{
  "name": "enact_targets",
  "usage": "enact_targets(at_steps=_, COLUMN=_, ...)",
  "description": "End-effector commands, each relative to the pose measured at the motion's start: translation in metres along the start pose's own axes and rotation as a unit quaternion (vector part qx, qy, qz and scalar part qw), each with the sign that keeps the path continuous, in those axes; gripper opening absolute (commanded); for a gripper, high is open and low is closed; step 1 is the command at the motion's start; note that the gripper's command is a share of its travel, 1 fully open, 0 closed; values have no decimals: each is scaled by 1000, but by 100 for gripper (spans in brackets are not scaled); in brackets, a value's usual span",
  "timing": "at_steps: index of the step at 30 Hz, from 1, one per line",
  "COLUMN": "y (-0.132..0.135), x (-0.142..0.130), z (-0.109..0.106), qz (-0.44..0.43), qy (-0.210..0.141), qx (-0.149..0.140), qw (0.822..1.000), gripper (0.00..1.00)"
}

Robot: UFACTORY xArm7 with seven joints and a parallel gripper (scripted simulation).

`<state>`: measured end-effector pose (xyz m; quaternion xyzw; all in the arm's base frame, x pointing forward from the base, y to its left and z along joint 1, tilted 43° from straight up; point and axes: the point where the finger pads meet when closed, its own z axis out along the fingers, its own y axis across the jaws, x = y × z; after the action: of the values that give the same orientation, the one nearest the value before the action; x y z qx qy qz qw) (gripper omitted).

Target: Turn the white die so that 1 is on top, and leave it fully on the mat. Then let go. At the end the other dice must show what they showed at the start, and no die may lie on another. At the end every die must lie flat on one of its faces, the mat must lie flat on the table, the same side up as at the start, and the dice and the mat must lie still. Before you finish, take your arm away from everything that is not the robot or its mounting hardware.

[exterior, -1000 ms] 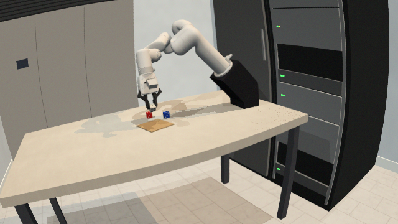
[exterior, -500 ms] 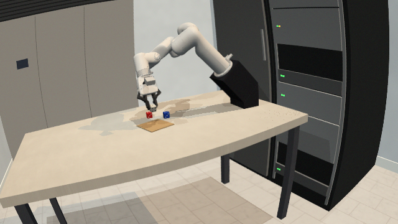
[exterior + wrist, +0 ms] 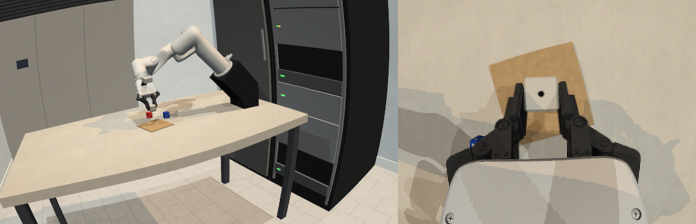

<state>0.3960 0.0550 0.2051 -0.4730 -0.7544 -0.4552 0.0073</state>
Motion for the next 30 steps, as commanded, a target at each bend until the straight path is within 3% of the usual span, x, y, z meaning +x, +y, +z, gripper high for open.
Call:
enact_targets(at_steps=1, y=-1, x=0, z=1, qz=-4, qy=27, qx=4, qw=1000, gripper=27)
enact_targets(at_steps=30, y=-1, x=-4, z=6, qz=-4, qy=27, qx=4, qw=1000, gripper=27)
